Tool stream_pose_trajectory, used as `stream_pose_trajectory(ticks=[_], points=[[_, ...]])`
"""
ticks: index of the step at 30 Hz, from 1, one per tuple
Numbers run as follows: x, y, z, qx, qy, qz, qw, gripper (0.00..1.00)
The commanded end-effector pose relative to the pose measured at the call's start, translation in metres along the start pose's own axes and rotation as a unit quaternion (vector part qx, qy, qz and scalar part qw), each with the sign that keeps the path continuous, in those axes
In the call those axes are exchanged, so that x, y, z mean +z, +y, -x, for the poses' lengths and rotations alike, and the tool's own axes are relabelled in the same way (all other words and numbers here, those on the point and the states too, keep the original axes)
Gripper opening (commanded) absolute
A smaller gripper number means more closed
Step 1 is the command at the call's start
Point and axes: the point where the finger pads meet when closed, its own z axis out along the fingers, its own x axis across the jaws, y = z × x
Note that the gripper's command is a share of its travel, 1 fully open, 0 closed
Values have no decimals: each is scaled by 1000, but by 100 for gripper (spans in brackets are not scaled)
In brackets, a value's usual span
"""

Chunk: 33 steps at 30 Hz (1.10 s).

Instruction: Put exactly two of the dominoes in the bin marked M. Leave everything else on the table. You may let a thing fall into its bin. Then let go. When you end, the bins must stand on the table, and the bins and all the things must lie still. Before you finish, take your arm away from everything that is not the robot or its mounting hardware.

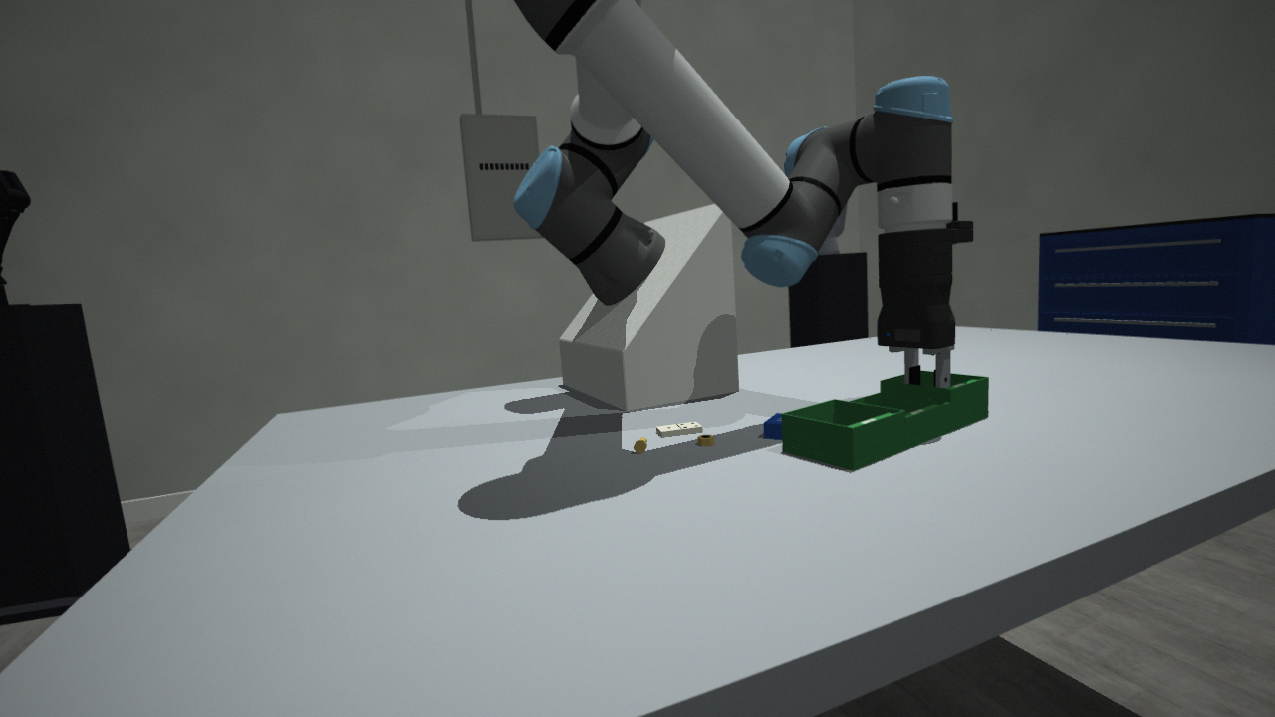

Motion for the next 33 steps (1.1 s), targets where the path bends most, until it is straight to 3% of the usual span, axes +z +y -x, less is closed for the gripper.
stream_pose_trajectory(ticks=[1,14,33], points=[[0,0,0,0,1,0,1000,65],[-1,0,0,0,1,0,1000,65],[-23,0,0,0,1,0,1000,65]])
